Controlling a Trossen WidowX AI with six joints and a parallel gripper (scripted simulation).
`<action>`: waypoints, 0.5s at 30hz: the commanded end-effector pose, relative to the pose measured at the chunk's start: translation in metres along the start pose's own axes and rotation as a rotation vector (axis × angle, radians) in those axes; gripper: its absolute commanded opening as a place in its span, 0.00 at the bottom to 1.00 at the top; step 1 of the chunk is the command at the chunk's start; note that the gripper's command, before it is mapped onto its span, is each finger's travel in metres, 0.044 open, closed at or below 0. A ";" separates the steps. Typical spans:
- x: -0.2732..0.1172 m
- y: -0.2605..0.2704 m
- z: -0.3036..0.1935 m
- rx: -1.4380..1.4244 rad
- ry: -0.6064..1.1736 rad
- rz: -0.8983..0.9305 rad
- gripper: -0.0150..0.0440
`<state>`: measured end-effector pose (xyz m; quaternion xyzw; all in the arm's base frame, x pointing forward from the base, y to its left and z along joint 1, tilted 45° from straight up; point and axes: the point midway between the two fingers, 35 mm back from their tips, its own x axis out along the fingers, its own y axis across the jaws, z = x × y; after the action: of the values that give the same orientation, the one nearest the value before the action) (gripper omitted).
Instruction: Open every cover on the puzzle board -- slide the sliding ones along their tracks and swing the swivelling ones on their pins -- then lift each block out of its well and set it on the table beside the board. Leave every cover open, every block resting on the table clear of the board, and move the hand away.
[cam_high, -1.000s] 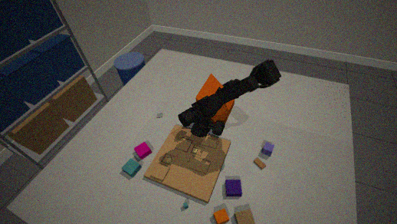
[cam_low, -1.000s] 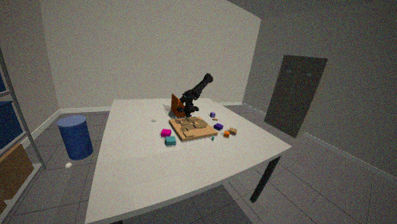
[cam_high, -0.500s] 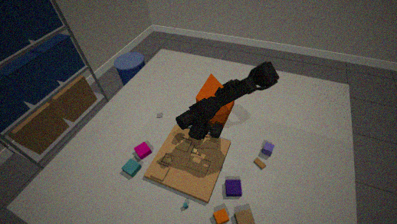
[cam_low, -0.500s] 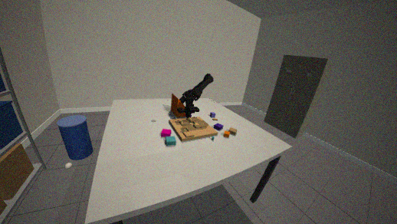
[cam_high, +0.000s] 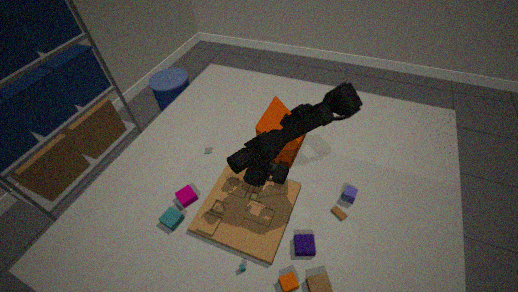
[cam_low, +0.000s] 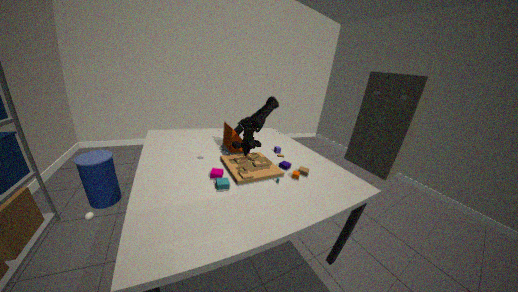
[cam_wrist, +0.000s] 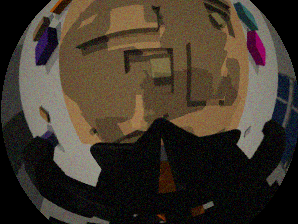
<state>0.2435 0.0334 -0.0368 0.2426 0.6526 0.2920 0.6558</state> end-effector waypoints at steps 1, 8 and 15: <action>0.000 0.001 0.004 0.002 -0.003 0.004 0.25; 0.000 0.003 0.013 0.001 -0.003 0.004 0.25; 0.000 0.005 0.021 0.001 -0.004 0.004 0.25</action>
<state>0.2593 0.0364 -0.0340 0.2430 0.6527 0.2915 0.6557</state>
